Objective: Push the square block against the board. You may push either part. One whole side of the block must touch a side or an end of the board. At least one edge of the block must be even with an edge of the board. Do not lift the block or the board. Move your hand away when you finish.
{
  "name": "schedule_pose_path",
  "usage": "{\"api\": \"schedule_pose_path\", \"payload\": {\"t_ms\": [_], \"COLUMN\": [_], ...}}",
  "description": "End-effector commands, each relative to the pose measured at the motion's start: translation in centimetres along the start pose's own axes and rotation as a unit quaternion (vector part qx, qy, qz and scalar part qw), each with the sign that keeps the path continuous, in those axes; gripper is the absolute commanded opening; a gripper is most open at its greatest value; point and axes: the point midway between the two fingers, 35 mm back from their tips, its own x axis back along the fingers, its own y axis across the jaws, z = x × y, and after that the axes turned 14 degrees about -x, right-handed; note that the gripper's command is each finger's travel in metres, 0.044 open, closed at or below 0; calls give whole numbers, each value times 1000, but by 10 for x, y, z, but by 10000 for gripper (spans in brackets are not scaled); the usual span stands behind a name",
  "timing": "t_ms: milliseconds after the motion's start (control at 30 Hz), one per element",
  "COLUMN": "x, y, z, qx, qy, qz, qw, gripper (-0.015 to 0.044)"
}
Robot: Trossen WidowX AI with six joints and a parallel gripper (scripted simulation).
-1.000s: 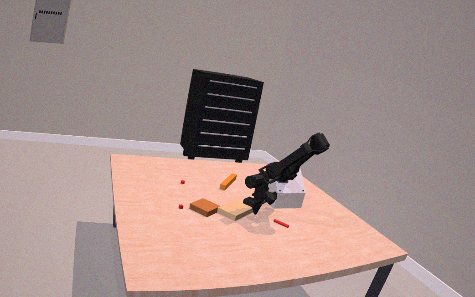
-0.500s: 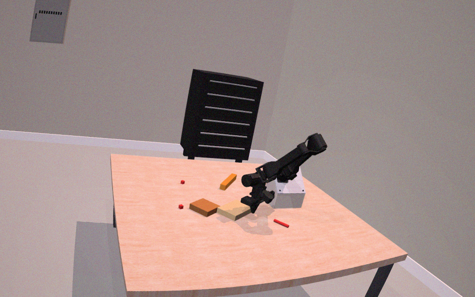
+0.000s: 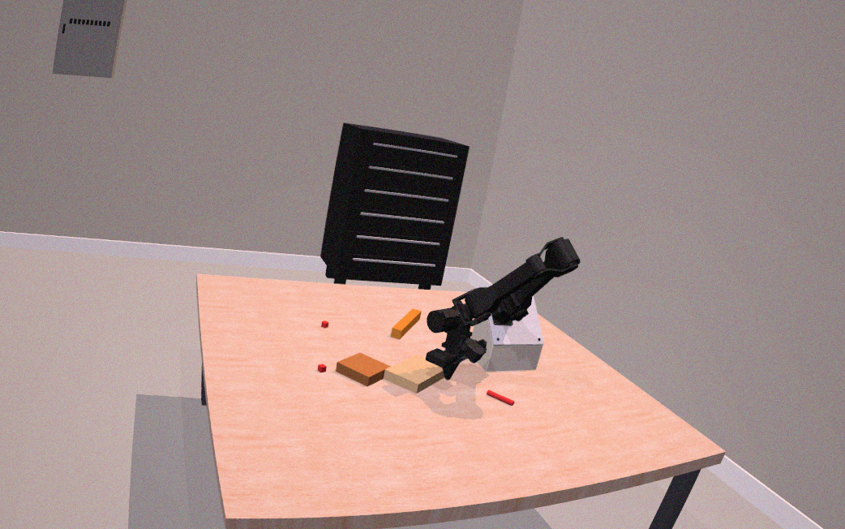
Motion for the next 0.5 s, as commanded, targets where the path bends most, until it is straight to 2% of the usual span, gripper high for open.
{"api": "schedule_pose_path", "payload": {"t_ms": [0, 467], "x": [0, 0], "y": [0, 6], "z": [-7, -29], "qx": [2, 2], "qy": [2, 0], "qz": [2, 3], "qw": [1000, 1000], "gripper": [0, 0]}}
